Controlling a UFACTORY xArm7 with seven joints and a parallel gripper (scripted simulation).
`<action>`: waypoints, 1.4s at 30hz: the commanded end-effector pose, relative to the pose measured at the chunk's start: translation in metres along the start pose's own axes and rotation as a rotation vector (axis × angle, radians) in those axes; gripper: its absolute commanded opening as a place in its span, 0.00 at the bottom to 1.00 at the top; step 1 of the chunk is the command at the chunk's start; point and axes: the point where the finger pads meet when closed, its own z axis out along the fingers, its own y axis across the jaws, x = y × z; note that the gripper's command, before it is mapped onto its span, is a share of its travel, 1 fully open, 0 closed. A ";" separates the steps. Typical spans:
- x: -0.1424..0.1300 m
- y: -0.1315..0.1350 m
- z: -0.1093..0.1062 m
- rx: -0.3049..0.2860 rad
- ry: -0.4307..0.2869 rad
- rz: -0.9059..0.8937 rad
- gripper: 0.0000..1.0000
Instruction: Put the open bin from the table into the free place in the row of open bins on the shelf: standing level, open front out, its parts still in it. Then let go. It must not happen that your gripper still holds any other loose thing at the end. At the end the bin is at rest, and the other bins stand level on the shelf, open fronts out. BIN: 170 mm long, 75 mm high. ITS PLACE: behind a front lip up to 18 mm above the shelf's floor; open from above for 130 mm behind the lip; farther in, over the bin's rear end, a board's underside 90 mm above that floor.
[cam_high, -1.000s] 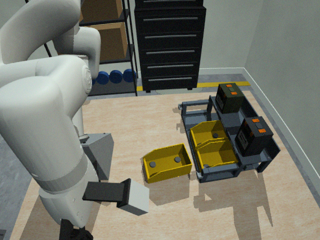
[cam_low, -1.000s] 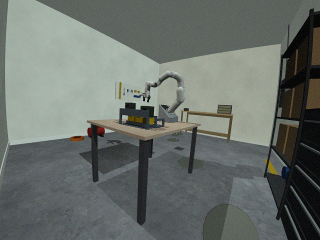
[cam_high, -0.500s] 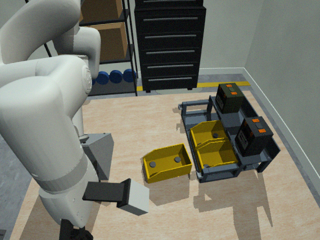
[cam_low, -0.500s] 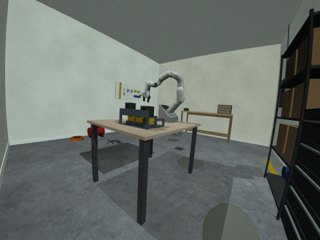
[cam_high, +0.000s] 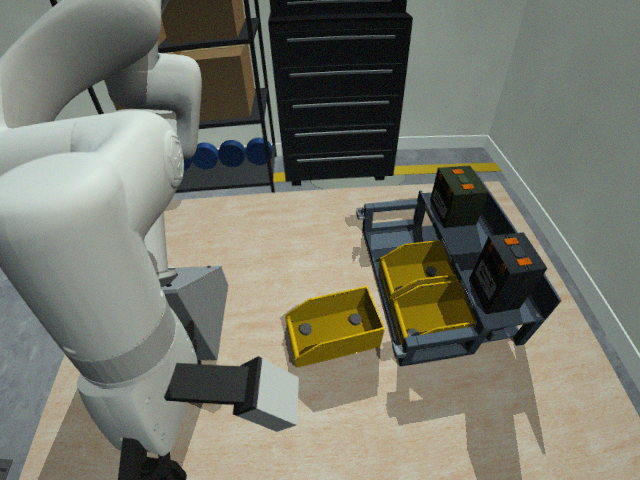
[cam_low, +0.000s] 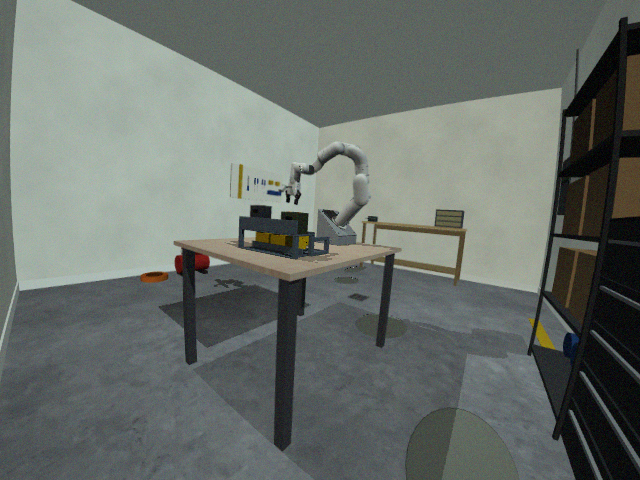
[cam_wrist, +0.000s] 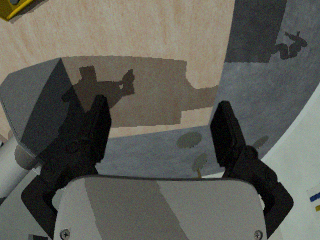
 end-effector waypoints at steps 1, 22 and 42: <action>0.004 -0.008 -0.002 0.007 0.053 0.000 1.00; 0.042 -0.089 -0.004 0.107 0.507 -0.005 1.00; 0.063 -0.134 -0.005 0.163 0.758 -0.008 1.00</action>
